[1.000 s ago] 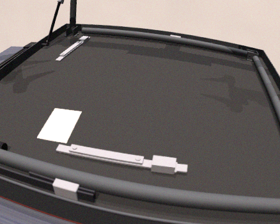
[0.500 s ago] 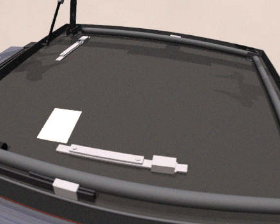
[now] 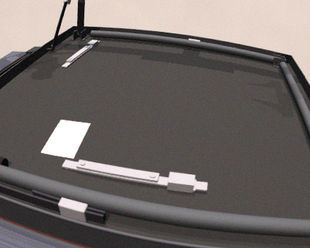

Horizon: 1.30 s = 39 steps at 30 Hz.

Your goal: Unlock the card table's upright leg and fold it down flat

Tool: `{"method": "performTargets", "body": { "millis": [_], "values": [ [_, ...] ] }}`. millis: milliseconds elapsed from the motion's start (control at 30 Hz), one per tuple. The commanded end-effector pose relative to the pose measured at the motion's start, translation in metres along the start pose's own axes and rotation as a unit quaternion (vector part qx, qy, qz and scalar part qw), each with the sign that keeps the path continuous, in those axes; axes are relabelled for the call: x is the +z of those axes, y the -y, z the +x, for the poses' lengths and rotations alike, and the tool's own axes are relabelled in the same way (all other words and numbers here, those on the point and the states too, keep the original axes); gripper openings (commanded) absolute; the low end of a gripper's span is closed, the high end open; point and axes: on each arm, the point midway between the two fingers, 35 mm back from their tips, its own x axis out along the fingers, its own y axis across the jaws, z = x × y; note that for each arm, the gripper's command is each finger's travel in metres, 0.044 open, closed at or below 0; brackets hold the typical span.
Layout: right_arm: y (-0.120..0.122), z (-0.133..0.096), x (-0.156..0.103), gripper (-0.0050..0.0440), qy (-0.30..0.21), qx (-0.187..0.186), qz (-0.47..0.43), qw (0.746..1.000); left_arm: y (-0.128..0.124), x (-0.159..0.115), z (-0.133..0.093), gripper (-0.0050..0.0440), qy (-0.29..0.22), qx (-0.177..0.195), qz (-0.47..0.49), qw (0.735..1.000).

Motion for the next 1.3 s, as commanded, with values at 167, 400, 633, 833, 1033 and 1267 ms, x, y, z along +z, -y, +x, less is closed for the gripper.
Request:
{"method": "performTargets", "body": {
  "millis": [167,400,633,833,1033,1267],
  "values": [
    [0.0,-0.029,0.011,0.04,-0.002,0.003,-0.003,1.0,-0.031,0.005,-0.003,0.029,-0.049,-0.046,-0.034,0.997],
    [-0.004,-0.043,0.014,0.04,-0.005,0.002,-0.002,1.0,-0.047,0.006,-0.01,0.029,-0.062,-0.073,-0.063,0.993],
    [-0.012,-0.058,0.017,0.04,-0.007,0.001,-0.001,1.0,-0.065,0.007,-0.02,0.029,-0.068,-0.103,-0.101,0.987],
    [-0.02,-0.067,0.019,0.04,-0.008,0.0,0.001,1.0,-0.079,0.007,-0.029,0.029,-0.065,-0.125,-0.131,0.981],
    [-0.026,-0.071,0.02,0.04,-0.008,0.0,0.002,1.0,-0.084,0.004,-0.036,0.029,-0.068,-0.141,-0.161,0.974],
    [-0.029,-0.073,0.021,0.04,-0.008,0.0,0.002,1.0,-0.088,0.004,-0.04,0.029,-0.064,-0.148,-0.173,0.972]
  ]
}}
